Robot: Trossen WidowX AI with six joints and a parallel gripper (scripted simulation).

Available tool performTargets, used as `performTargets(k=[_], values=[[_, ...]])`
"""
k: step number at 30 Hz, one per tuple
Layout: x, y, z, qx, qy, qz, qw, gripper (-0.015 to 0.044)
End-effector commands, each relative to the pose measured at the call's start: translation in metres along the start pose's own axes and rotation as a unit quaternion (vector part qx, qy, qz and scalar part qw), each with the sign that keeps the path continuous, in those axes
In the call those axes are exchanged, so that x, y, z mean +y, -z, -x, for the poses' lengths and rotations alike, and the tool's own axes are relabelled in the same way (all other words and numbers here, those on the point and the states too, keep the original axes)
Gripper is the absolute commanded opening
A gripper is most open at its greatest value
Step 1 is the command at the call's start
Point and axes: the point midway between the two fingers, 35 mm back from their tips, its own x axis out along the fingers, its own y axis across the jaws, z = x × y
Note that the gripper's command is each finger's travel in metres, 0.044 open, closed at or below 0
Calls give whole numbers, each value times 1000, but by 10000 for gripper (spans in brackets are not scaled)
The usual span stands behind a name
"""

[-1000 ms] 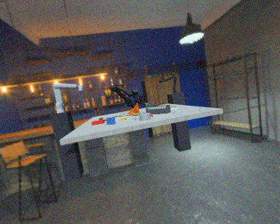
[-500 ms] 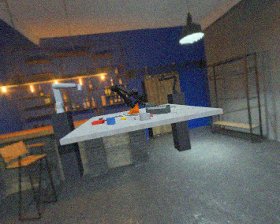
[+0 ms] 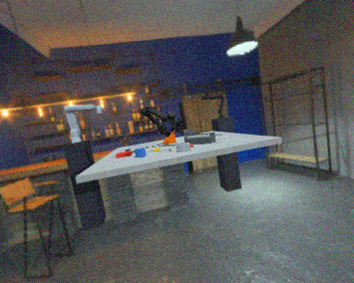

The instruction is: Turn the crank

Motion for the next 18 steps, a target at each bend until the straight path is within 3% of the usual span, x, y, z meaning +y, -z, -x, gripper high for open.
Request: performTargets(k=[1,18], values=[[9,1,-1,-2,-12,5,1000,0],[13,2,-2,-2,-12,5,1000,0]])
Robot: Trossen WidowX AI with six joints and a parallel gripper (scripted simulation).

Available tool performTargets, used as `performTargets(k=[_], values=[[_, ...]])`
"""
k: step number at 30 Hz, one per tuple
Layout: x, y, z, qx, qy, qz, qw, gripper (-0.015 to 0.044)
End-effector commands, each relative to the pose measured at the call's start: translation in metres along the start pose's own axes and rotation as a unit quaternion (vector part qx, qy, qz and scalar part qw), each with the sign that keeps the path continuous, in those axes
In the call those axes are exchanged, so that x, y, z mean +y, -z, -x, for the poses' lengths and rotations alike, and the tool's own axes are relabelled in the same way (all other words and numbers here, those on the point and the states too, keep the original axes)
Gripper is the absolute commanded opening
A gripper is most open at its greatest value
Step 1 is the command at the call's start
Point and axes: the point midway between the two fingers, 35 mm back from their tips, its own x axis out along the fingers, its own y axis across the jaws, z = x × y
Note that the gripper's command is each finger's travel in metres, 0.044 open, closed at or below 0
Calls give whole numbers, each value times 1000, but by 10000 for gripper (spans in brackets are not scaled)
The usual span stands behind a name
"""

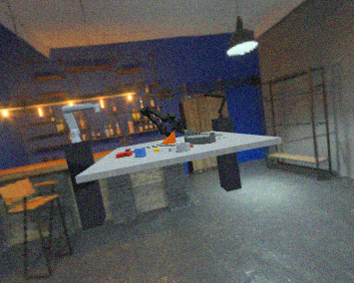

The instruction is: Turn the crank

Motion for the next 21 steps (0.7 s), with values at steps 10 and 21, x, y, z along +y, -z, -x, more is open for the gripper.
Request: performTargets(k=[10,21], values=[[11,3,-3,0,-12,5,1000,0],[14,4,-4,0,-12,5,1000,0]])
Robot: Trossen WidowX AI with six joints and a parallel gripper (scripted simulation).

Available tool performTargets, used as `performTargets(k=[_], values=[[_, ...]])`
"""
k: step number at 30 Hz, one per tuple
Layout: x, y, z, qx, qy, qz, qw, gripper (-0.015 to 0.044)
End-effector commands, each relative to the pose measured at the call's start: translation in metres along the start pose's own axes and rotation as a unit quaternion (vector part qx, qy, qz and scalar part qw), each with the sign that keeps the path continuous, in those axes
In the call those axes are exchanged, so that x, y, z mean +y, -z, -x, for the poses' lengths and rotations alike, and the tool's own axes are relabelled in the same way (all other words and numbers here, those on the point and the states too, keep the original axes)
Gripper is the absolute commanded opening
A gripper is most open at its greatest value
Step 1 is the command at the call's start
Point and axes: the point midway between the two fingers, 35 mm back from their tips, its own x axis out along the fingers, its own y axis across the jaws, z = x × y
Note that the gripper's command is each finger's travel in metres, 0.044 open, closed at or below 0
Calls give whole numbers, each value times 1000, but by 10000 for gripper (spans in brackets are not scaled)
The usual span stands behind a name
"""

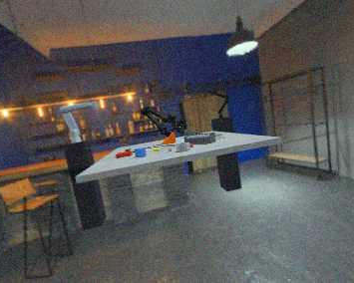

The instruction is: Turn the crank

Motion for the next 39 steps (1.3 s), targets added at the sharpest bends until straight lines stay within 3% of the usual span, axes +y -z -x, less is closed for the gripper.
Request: performTargets(k=[1,39], values=[[8,3,-3,2,-11,3,1000,0],[18,16,-17,2,-11,4,1000,0]])
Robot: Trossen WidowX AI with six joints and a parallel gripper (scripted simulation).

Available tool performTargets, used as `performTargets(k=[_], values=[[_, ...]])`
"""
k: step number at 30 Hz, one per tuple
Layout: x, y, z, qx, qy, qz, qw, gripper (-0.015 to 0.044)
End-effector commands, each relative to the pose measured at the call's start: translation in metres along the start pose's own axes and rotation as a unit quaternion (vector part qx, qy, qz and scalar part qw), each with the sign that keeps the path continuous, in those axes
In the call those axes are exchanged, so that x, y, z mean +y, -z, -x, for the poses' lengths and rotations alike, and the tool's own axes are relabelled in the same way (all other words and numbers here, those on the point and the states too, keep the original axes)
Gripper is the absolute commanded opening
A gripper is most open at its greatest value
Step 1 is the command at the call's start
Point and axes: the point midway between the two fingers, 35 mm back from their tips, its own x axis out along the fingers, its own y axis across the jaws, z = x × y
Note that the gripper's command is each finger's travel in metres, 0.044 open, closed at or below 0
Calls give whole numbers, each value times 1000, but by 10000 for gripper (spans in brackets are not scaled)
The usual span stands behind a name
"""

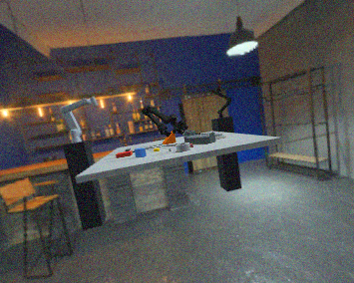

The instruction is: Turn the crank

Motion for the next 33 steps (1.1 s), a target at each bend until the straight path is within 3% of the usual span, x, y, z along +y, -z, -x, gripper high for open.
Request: performTargets(k=[1,33], values=[[4,6,-6,5,-6,3,1000,0],[-21,31,-30,6,-5,4,1000,0]])
